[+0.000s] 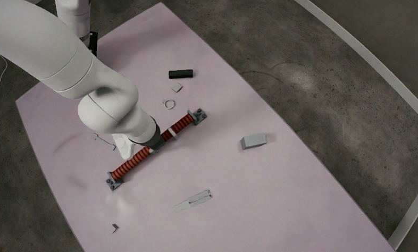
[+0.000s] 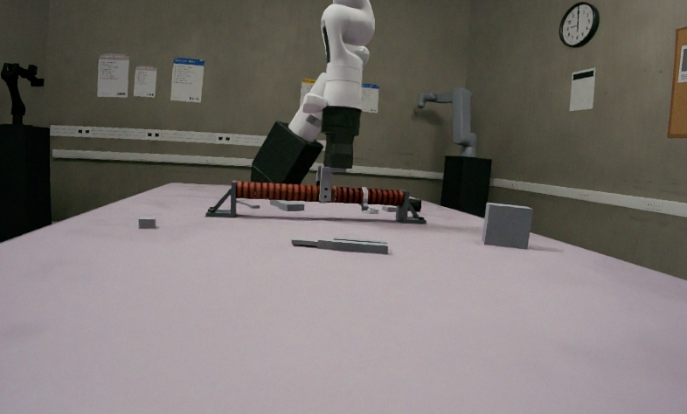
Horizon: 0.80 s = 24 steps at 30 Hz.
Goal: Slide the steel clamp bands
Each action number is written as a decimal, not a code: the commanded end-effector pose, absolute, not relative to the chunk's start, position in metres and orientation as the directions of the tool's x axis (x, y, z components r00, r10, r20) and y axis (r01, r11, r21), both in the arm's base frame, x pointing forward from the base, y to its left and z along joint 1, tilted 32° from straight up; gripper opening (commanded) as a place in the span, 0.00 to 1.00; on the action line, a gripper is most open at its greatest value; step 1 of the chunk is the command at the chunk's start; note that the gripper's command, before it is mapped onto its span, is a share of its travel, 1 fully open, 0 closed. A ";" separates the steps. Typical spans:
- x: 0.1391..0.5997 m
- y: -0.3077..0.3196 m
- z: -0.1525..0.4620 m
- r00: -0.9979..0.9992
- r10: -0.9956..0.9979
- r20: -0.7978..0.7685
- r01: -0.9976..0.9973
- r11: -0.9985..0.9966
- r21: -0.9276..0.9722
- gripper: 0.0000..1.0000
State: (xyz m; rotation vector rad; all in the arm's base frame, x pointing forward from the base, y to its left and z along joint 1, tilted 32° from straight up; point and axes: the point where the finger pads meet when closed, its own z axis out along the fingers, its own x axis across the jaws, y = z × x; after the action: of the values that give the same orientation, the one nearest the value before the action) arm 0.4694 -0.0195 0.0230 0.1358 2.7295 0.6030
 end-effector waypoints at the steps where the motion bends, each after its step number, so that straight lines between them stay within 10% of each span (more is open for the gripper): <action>1: 0.470 -0.020 0.024 -0.937 0.164 -0.309 0.018 0.906 0.423 0.75; 10: 0.470 -0.019 0.024 -0.937 0.164 -0.309 0.018 0.906 0.423 0.75; 11: 0.470 -0.019 0.024 -0.937 0.164 -0.309 0.018 0.906 0.423 1.00; 24: 0.470 -0.019 0.024 -0.937 0.164 -0.309 0.018 0.906 0.423 1.00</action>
State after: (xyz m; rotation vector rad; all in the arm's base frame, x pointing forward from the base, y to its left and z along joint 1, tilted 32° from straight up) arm 0.4695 -0.0189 0.0233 0.1339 2.7295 0.6024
